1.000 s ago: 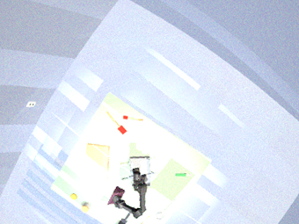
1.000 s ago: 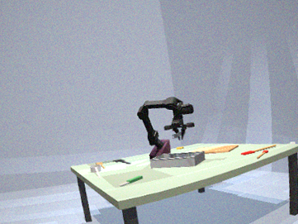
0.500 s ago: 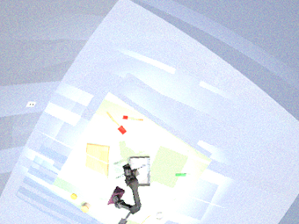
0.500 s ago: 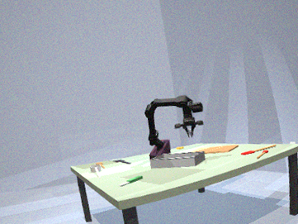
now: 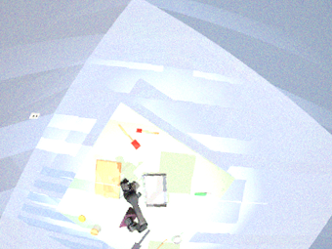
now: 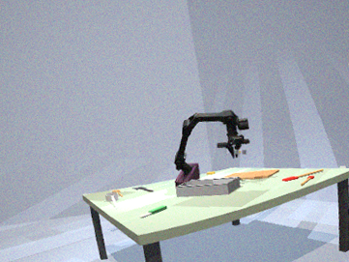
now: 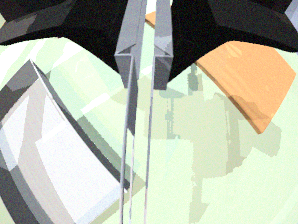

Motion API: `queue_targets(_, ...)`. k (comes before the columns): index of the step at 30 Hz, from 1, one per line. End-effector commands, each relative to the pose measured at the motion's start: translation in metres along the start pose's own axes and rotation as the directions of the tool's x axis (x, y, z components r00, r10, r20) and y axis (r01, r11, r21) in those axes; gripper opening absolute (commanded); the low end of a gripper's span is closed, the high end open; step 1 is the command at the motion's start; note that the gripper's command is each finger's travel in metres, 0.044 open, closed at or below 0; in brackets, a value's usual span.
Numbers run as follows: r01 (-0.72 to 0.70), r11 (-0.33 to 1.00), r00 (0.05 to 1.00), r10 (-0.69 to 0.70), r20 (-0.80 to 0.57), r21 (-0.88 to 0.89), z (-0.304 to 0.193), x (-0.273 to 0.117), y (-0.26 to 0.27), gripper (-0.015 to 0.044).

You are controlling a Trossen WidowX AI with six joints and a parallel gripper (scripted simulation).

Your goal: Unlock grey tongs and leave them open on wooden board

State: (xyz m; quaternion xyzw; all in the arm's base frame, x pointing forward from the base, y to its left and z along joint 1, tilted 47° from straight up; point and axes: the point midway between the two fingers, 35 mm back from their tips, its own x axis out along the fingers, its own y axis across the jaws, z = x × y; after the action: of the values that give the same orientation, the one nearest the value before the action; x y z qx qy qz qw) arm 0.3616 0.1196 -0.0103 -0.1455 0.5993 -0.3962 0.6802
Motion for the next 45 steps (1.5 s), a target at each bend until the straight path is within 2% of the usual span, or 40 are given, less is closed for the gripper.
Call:
queue_targets(1, -0.003, 0.997, 1.0, 0.004, 0.006, -0.071, -0.015, -0.002, 0.021, -0.015)
queue_targets(9, -0.009, 0.992, 1.0, 0.009, 0.005, -0.129, -0.029, -0.004, 0.034, -0.015)
queue_targets(19, -0.024, 0.924, 1.0, 0.025, -0.002, -0.382, -0.099, -0.01, 0.084, -0.015)
queue_targets(31, -0.015, 0.765, 1.0, 0.018, -0.003, -0.643, -0.191, -0.005, 0.126, -0.015)
queue_targets(39, -0.014, 0.754, 1.0, 0.019, 0.0, -0.657, -0.196, -0.005, 0.128, -0.015)
queue_targets(45, -0.022, 0.741, 0.995, 0.081, 0.058, -0.671, -0.199, -0.002, 0.136, -0.015)
